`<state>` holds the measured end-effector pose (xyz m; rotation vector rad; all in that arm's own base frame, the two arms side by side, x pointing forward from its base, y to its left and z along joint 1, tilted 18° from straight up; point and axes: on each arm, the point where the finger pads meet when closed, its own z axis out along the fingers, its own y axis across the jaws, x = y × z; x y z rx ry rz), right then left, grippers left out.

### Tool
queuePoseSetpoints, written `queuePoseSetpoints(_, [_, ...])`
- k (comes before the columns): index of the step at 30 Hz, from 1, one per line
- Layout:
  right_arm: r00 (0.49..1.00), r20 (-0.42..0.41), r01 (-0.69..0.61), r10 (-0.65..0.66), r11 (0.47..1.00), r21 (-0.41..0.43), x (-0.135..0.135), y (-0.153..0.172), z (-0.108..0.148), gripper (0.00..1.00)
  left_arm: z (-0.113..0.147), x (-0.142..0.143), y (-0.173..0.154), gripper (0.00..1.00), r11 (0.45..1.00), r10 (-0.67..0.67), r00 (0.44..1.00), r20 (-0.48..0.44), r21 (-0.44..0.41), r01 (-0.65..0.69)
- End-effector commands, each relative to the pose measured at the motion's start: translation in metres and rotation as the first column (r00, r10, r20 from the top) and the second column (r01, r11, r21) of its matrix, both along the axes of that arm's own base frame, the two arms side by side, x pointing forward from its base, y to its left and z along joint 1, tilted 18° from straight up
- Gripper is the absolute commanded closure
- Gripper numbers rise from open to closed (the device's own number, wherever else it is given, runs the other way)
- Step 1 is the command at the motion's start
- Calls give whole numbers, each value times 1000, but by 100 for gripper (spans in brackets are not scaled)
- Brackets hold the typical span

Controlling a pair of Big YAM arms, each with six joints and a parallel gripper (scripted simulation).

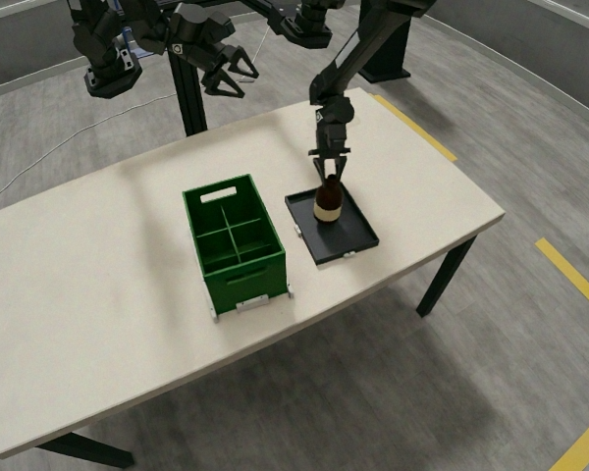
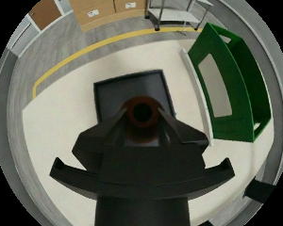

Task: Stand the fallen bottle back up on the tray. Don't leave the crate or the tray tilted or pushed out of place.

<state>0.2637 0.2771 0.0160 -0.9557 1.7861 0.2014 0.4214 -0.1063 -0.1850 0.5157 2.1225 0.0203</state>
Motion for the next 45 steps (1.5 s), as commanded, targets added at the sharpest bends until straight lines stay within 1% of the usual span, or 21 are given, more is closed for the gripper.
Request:
queuePoseSetpoints(1, [1000,2,0,0,1000,4,0,1,1,0,21,1,13,72,1000,23,998,57,2,-23])
queuePoseSetpoints(3, [1000,2,0,0,1000,4,0,1,1,0,17,-7,20,72,999,41,998,41,12,-41])
queuePoseSetpoints(5, [1000,2,0,0,1000,4,0,1,1,0,17,-9,15,72,1000,28,999,38,12,-28])
queuePoseSetpoints(6, [1000,2,0,0,1000,4,0,1,1,0,14,-7,7,72,1000,15,999,34,6,-15])
queuePoseSetpoints(7, [1000,2,0,0,1000,4,0,1,1,0,13,-6,5,72,1000,22,999,31,-6,-22])
queuePoseSetpoints(9, [1000,2,0,0,1000,4,0,1,1,0,9,-5,2,72,1000,25,999,29,-3,-25])
queuePoseSetpoints(10, [1000,2,0,0,1000,4,0,1,1,0,1,-4,0,72,1000,24,999,22,4,-24])
queuePoseSetpoints(12, [1000,2,0,0,1000,4,0,1,1,0,9,2,-2,72,1000,15,999,45,10,-15])
queuePoseSetpoints(17, [1000,2,0,0,1000,4,0,1,1,0,8,-1,5,72,1000,28,999,36,12,-28])
queuePoseSetpoints(18, [1000,2,0,0,1000,4,0,1,1,0,17,5,3,72,1000,28,998,53,7,-28])
queuePoseSetpoints(20, [1000,2,0,0,1000,4,0,1,1,0,15,8,10,72,999,34,999,42,15,-35])
queuePoseSetpoints(22, [1000,2,0,0,1000,4,0,1,1,0,11,12,9,72,999,32,998,61,13,-33])
queuePoseSetpoints(24, [1000,2,0,0,1000,4,0,1,1,0,8,11,4,72,1000,19,998,61,13,-20])
queuePoseSetpoints(26, [1000,2,0,0,1000,4,0,1,1,0,-2,6,6,72,1000,19,999,44,18,-20])
queuePoseSetpoints(29, [1000,2,0,0,1000,4,0,1,1,0,-7,3,12,72,999,30,999,34,21,-31])
queuePoseSetpoints(31, [1000,2,0,0,1000,4,0,1,1,0,-7,3,12,72,999,30,999,34,21,-31])
queuePoseSetpoints(32, [1000,2,0,0,1000,4,0,1,1,0,-1,10,6,72,1000,22,998,55,13,-22])
queuePoseSetpoints(36, [1000,2,0,0,1000,4,0,1,1,0,-1,10,6,72,1000,21,998,55,13,-22])
queuePoseSetpoints(41, [1000,2,0,0,1000,4,0,1,1,0,-2,4,3,72,1000,15,999,45,15,-16])
queuePoseSetpoints(43, [1000,2,0,0,1000,4,0,1,1,0,-18,-1,14,72,999,39,999,-9,25,-38])
queuePoseSetpoints(45, [1000,2,0,0,1000,4,0,1,1,0,-16,-1,10,72,999,31,1000,1,22,-31])
